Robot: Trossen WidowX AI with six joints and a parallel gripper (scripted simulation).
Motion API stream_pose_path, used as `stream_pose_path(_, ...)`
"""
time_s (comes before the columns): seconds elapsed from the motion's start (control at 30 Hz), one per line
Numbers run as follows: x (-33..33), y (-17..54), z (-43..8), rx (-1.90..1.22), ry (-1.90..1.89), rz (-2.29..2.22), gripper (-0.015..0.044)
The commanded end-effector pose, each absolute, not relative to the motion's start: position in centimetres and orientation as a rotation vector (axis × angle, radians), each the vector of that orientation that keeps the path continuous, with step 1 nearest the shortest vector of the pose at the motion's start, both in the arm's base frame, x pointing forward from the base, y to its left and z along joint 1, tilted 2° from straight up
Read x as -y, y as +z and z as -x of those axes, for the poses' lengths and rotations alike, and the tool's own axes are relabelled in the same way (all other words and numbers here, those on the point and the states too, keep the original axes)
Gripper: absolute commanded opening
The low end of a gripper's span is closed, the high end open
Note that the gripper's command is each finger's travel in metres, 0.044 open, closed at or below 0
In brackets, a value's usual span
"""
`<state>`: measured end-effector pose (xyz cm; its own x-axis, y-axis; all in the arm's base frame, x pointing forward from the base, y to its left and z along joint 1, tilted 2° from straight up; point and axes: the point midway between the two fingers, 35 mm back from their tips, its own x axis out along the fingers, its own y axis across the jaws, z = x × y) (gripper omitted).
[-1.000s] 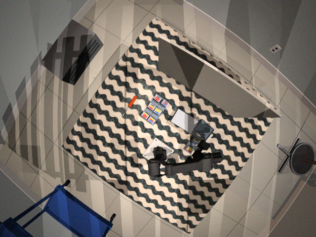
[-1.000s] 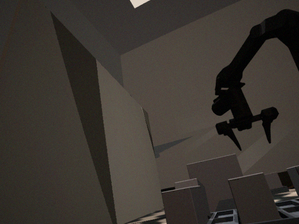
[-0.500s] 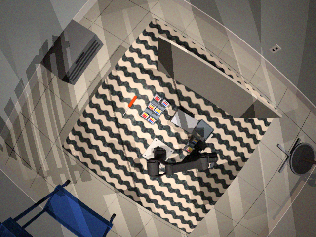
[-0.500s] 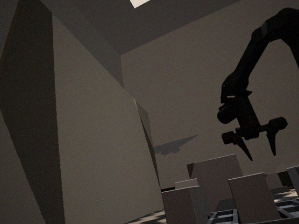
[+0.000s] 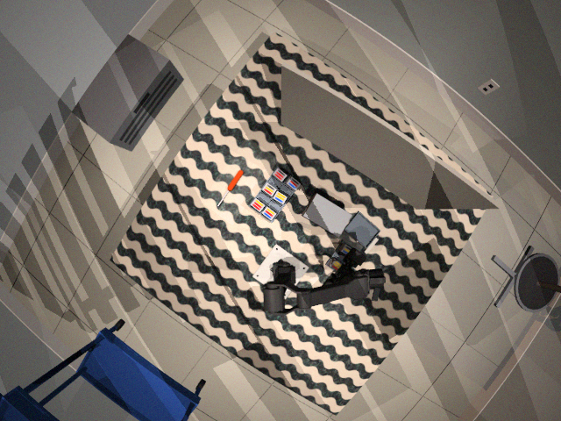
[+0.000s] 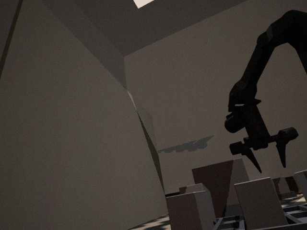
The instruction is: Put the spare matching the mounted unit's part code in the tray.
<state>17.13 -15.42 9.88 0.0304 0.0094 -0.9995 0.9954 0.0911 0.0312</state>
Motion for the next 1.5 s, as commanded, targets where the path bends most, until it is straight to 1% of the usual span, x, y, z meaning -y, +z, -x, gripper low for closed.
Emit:
stream_pose_path(0.0, 15.4, 9.2, -17.2, -1.236, -1.112, -1.16, 0.03)
stream_pose_path(1.2, 15.2, 4.0, -17.1, -1.236, -1.112, -1.16, 0.03)
stream_pose_path(1.37, 15.2, 4.1, -17.1, -1.24, -1.111, -1.157, 0.0169)
stream_pose_path(1.47, 15.2, 4.1, -17.1, -1.24, -1.111, -1.157, 0.0149)
